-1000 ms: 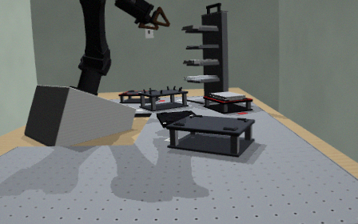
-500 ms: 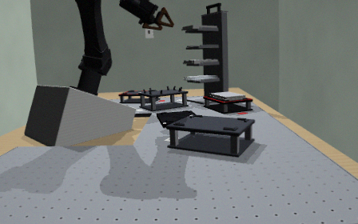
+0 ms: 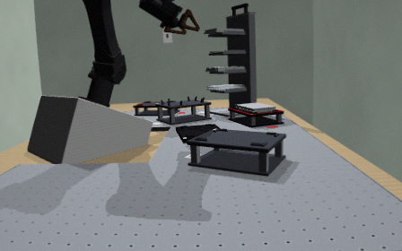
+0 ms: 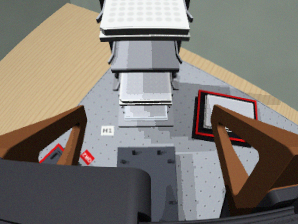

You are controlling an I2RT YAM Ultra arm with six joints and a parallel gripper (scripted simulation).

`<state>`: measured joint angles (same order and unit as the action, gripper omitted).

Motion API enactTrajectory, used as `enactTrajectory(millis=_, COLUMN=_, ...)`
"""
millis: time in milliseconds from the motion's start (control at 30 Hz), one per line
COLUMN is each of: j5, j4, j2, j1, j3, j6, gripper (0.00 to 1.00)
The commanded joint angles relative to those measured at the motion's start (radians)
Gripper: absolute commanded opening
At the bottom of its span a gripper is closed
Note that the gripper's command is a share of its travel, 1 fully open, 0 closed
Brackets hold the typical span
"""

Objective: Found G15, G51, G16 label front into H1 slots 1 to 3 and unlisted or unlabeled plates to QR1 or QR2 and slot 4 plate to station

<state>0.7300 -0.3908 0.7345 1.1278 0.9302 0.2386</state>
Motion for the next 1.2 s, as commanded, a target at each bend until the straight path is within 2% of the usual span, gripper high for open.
enactTrajectory(millis=0, j5=-0.032, j4=0.015, j2=0.004, j1=-0.017, j3=0.016, j6=-0.007, gripper=1.00)
enactTrajectory(millis=1167, j5=-0.206, j4=0.087, j2=0.134, j1=-0.193, j3=0.096, j6=-0.044, gripper=1.00)
